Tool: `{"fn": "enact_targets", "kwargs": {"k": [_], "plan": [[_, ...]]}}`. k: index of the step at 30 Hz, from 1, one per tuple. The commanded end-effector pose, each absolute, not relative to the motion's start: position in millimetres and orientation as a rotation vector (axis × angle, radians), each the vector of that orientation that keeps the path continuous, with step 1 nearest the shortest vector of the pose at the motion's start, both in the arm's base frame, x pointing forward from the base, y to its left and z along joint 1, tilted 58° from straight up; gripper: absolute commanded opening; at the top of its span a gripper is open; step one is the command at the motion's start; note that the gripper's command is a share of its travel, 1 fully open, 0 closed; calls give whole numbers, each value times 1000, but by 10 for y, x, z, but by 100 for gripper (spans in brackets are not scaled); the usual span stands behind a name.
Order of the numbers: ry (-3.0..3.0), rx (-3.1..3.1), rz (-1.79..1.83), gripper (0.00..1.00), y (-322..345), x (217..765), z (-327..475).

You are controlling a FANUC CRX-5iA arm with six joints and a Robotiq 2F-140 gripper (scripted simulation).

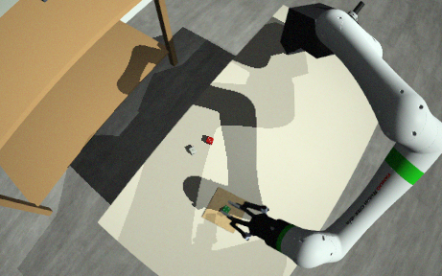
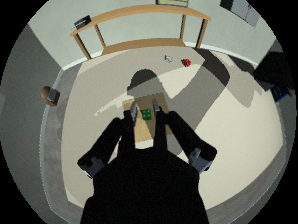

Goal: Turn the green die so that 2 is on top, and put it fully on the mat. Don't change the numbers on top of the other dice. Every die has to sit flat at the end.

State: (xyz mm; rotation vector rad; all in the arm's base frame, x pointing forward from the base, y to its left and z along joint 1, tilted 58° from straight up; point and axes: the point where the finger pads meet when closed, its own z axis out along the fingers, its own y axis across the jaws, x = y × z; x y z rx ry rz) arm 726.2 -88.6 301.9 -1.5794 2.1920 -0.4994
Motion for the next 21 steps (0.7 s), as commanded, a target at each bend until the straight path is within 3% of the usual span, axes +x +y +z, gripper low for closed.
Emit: {"fn": "enact_targets", "kwargs": {"k": [1, 21], "plan": [[2192, -1579, -500, 32, -874, 7275, 3009], [2192, -1579, -500, 32, -682, 7446, 2846]]}}
